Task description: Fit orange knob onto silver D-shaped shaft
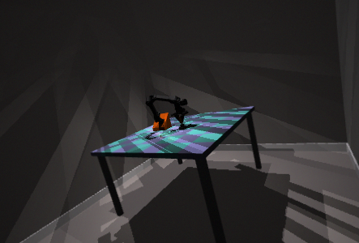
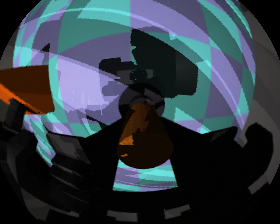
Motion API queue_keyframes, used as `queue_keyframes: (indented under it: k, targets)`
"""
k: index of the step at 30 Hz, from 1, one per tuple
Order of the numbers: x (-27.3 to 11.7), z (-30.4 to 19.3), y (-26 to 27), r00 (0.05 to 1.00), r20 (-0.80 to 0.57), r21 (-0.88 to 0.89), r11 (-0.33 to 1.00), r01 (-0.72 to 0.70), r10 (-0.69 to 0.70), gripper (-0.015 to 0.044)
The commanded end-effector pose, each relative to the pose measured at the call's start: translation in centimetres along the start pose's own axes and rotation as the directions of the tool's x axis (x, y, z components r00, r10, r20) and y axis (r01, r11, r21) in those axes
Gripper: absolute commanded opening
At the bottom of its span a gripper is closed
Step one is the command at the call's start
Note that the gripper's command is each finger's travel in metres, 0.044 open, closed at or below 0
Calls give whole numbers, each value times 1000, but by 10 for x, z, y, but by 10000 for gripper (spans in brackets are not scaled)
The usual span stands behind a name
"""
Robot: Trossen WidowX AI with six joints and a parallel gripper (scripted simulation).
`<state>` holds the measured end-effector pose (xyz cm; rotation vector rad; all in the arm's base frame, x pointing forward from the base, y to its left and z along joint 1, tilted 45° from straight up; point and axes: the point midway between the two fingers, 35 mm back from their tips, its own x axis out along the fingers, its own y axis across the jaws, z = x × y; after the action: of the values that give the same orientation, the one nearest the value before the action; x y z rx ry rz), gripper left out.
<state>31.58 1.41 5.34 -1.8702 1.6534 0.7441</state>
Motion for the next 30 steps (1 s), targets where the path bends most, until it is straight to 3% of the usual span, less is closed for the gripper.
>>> queue_keyframes:
  k: [1,30]
  targets:
    - [1,0,-4,1000,1,-49,999,3,-3,0]
    - [3,0,-1,1000,1,-49,999,3,-3,0]
